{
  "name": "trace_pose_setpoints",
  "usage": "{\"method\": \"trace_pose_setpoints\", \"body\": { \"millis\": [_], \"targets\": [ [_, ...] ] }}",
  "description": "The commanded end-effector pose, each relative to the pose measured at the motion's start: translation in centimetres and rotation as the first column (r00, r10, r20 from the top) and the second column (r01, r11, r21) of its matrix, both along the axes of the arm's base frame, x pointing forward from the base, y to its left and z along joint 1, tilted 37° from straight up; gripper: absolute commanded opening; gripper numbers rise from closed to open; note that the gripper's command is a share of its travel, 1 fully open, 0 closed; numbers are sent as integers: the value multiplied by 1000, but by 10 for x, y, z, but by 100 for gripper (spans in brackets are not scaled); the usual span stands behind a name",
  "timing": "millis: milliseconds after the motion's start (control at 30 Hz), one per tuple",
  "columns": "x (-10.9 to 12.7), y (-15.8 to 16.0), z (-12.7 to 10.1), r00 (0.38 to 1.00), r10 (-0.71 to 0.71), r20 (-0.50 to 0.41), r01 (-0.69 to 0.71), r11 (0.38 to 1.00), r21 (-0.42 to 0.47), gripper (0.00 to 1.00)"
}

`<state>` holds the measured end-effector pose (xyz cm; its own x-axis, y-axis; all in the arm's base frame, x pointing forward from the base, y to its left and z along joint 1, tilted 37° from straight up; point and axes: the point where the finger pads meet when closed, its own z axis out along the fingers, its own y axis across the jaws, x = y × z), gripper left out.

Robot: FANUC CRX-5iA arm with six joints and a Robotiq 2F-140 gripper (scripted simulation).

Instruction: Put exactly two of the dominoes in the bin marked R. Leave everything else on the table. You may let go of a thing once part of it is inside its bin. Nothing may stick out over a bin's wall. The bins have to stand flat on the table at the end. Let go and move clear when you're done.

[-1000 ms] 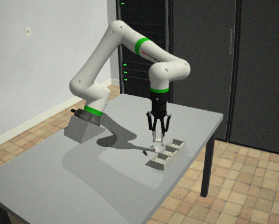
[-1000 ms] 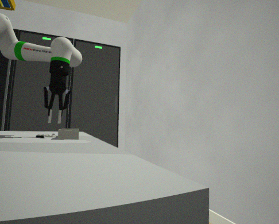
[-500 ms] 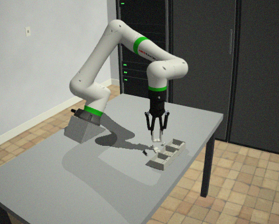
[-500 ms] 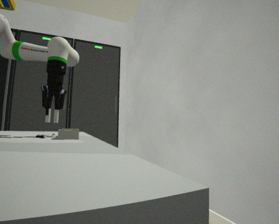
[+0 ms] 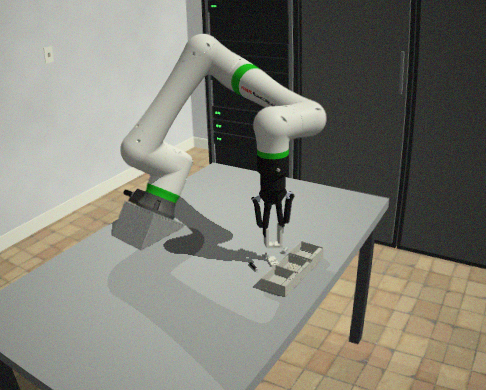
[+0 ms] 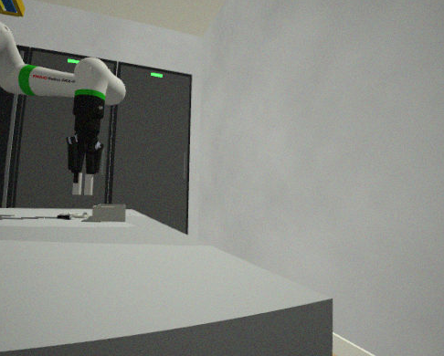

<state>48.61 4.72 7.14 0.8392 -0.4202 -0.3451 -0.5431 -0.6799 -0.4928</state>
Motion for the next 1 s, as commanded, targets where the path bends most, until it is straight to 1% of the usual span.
{"method": "trace_pose_setpoints", "body": {
  "millis": [0,667,767,833,967],
  "targets": [
    [0,0,0,1000,0,0,0,1000,0,25],
    [0,0,0,1000,0,0,0,1000,0,25],
    [0,7,-9,1000,0,0,0,1000,0,25],
    [0,7,-9,1000,0,0,0,1000,0,25],
    [-1,17,-22,1000,0,0,0,1000,0,25]
  ]
}}
